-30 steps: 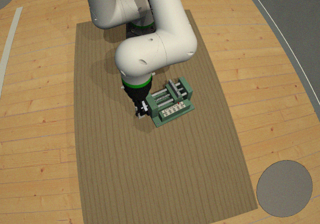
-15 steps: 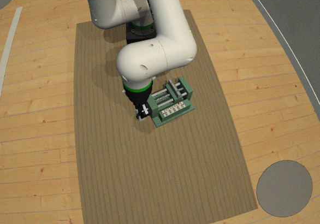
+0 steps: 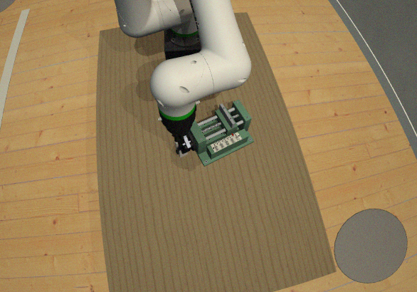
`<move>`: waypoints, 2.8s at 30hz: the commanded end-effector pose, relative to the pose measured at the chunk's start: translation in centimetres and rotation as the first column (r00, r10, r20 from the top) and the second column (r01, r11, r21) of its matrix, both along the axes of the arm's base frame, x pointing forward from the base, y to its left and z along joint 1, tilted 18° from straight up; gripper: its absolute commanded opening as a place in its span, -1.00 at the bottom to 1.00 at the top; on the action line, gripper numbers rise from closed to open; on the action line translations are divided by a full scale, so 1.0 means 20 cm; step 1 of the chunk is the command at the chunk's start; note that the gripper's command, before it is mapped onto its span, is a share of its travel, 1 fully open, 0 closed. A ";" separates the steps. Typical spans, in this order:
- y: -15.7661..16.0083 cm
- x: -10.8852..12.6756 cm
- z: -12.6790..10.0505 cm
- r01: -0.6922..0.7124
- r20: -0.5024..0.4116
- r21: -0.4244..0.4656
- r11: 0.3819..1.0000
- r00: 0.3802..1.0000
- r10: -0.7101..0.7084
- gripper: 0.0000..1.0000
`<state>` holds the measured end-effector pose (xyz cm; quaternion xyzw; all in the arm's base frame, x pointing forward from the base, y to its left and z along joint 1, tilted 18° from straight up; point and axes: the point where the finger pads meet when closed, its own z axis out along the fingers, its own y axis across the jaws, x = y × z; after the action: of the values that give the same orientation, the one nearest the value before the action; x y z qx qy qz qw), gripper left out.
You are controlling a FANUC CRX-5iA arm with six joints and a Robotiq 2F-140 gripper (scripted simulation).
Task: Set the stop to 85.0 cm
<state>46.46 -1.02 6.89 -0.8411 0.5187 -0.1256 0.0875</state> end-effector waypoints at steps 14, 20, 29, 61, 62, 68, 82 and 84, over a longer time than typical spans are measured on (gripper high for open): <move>-0.06 -0.12 -0.05 0.000 0.000 0.000 1.000 1.000 0.000 -0.92; -0.08 -0.15 -0.05 0.000 0.000 0.000 1.000 1.000 0.000 -0.92; -0.10 -0.20 -0.01 0.000 0.000 0.000 1.000 1.000 0.000 -0.92; -0.04 -0.15 0.26 0.000 0.000 0.000 1.000 1.000 0.000 -0.92; -0.03 -0.14 0.26 0.000 0.000 0.000 1.000 1.000 0.000 -0.92; -0.01 -0.10 0.26 0.000 0.000 0.000 1.000 1.000 0.000 -0.92; 0.03 0.00 0.19 0.000 0.000 0.000 1.000 1.000 0.000 -0.92; 0.03 0.01 0.18 0.000 0.000 0.000 1.000 1.000 0.000 -0.92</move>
<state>46.54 -0.47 10.67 -0.8411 0.5187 -0.1258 0.0876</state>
